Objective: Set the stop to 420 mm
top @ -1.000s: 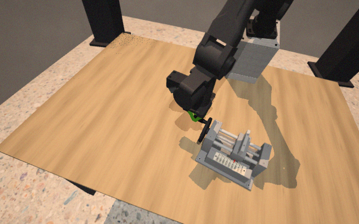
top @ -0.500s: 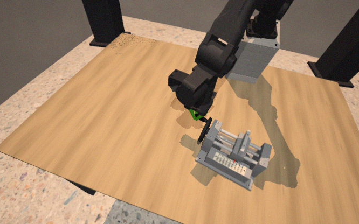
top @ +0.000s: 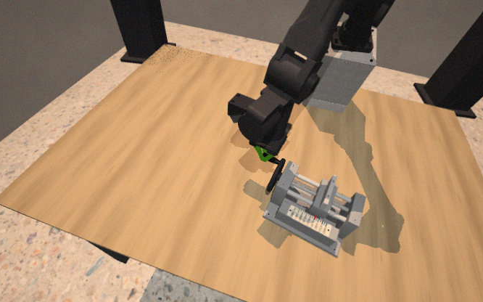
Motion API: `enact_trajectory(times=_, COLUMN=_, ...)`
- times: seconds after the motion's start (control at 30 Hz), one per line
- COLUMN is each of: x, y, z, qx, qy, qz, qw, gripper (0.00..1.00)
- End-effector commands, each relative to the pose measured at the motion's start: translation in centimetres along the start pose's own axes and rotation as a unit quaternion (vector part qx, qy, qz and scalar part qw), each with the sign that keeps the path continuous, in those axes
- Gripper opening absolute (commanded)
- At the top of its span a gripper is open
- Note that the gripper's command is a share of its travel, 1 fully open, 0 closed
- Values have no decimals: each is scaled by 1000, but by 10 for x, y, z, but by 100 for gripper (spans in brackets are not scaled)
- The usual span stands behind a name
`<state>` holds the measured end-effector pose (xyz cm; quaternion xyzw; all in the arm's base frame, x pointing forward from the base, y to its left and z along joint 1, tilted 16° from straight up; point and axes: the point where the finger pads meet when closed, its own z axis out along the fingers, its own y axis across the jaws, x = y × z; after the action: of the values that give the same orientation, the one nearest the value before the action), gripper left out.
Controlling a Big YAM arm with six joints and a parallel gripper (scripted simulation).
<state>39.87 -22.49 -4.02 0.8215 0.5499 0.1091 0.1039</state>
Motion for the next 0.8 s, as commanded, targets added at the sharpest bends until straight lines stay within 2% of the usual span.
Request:
enact_trajectory(times=0.0, x=-2, y=-17, z=7, qx=15, qy=3, qz=-1, qw=1000, gripper=6)
enact_trajectory(times=0.23, x=-3, y=-21, z=12, qx=11, qy=2, qz=-2, qw=1000, gripper=6)
enact_trajectory(times=0.27, x=-2, y=-28, z=13, qx=21, qy=4, qz=-1, qw=1000, gripper=6)
enact_trajectory(times=0.3, x=-3, y=-25, z=14, qx=12, qy=2, qz=-1, qw=1000, gripper=6)
enact_trajectory(times=0.37, x=-3, y=-26, z=15, qx=11, qy=2, qz=-1, qw=1000, gripper=6)
enact_trajectory(times=0.47, x=-2, y=-32, z=16, qx=21, qy=4, qz=0, qw=1000, gripper=6)
enact_trajectory(times=0.63, x=-2, y=-27, z=19, qx=11, qy=2, qz=-3, qw=1000, gripper=6)
enact_trajectory(times=0.77, x=0, y=-27, z=24, qx=11, qy=3, qz=-5, qw=1000, gripper=6)
